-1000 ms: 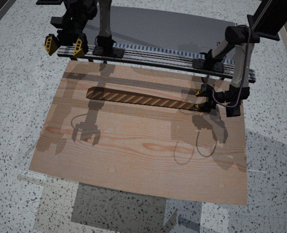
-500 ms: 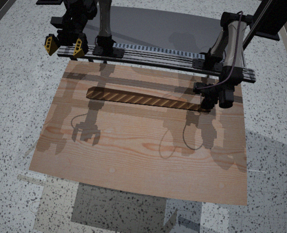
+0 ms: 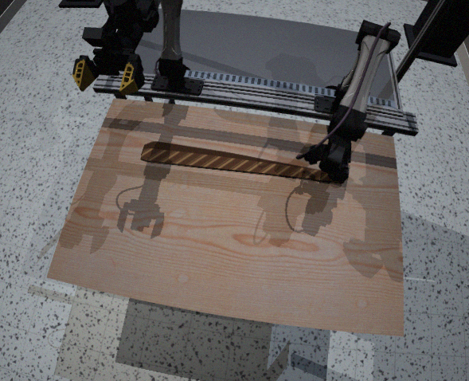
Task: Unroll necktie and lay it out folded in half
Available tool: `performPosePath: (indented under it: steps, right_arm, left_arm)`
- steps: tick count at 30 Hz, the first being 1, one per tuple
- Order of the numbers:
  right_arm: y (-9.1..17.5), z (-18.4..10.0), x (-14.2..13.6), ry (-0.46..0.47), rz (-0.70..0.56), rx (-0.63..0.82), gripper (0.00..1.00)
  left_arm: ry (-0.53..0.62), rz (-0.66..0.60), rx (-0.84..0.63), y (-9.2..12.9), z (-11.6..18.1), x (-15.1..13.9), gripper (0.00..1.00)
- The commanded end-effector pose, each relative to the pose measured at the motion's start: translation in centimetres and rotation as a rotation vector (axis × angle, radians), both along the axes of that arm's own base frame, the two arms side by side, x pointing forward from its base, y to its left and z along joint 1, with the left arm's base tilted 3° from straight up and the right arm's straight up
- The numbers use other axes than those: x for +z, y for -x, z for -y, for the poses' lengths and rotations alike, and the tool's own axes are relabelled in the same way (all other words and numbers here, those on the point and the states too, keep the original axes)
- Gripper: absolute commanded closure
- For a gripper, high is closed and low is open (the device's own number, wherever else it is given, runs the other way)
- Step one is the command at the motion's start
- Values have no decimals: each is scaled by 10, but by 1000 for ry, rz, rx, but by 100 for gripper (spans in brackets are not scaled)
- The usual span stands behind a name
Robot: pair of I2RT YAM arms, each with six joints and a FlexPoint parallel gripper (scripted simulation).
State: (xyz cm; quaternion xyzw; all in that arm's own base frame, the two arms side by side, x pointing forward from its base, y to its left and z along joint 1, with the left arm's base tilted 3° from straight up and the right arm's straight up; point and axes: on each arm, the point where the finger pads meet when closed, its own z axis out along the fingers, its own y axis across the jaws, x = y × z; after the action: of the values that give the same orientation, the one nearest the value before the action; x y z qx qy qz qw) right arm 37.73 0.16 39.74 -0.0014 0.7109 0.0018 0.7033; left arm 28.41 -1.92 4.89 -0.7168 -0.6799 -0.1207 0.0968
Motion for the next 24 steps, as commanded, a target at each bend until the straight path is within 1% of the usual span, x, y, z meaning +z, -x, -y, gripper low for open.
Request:
performPosePath:
  steps: [1,5,17,24]
  right_arm:
    - [0,0,0,0,-1,0,0]
    - [0,0,0,0,-1,0,0]
    - [0,0,0,0,-1,0,0]
    - [0,0,0,0,-1,0,0]
  left_arm:
    - [-92,10,49,-2,-14,0,37]
    - [-92,10,49,-2,-14,-7,37]
    - [-92,10,49,-3,-13,-42,37]
    - [-92,10,49,-4,-12,-48,37]
